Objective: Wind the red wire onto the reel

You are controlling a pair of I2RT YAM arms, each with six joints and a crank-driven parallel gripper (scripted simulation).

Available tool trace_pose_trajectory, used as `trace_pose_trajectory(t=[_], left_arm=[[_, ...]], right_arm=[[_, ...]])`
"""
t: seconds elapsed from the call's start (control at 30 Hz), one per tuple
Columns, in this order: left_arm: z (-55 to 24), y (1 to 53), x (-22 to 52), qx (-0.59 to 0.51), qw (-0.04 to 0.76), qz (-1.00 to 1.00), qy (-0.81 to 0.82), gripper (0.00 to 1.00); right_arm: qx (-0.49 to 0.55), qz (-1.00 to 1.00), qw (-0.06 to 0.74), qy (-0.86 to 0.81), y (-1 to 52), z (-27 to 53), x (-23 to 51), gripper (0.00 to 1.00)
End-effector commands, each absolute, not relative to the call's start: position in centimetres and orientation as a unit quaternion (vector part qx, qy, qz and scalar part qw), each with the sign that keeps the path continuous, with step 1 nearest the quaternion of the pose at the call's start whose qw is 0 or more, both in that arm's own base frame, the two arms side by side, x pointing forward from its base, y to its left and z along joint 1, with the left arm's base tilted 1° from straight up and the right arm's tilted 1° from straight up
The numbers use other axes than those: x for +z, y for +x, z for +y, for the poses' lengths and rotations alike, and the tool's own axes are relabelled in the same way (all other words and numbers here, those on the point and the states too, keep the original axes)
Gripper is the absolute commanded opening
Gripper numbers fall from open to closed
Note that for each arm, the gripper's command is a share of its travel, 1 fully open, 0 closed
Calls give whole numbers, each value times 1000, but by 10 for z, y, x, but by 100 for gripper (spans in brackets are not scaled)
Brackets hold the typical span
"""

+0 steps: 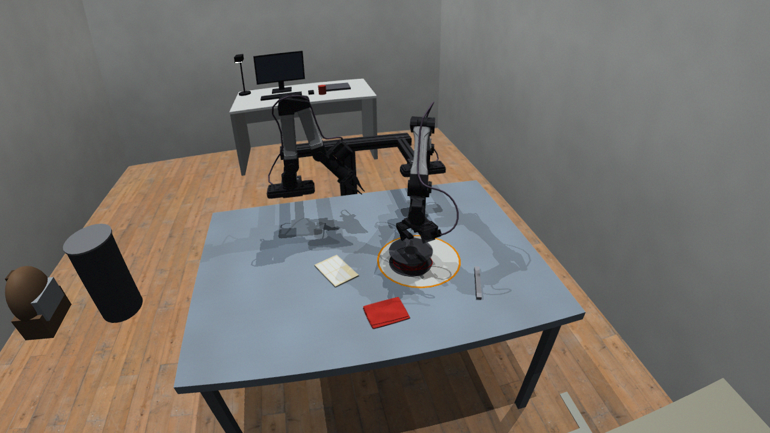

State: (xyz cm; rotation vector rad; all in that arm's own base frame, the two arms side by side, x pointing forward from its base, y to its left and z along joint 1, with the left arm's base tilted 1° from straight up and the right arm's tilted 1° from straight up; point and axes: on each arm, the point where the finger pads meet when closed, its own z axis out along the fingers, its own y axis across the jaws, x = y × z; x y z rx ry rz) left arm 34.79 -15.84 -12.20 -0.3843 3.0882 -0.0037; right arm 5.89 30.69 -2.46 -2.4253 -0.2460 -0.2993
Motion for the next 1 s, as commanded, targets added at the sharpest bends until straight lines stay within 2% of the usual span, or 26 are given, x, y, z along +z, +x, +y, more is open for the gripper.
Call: trace_pose_trajectory(t=[0.0, 0.97], left_arm=[[-163, 360, -119, 4, 5, 993, -117, 93], [-130, 355, -131, 4, 5, 993, -117, 93]], right_arm=[[-112, -93, 363, -920, 58, 322, -10, 15], [-112, -93, 363, -920, 58, 322, -10, 15]])
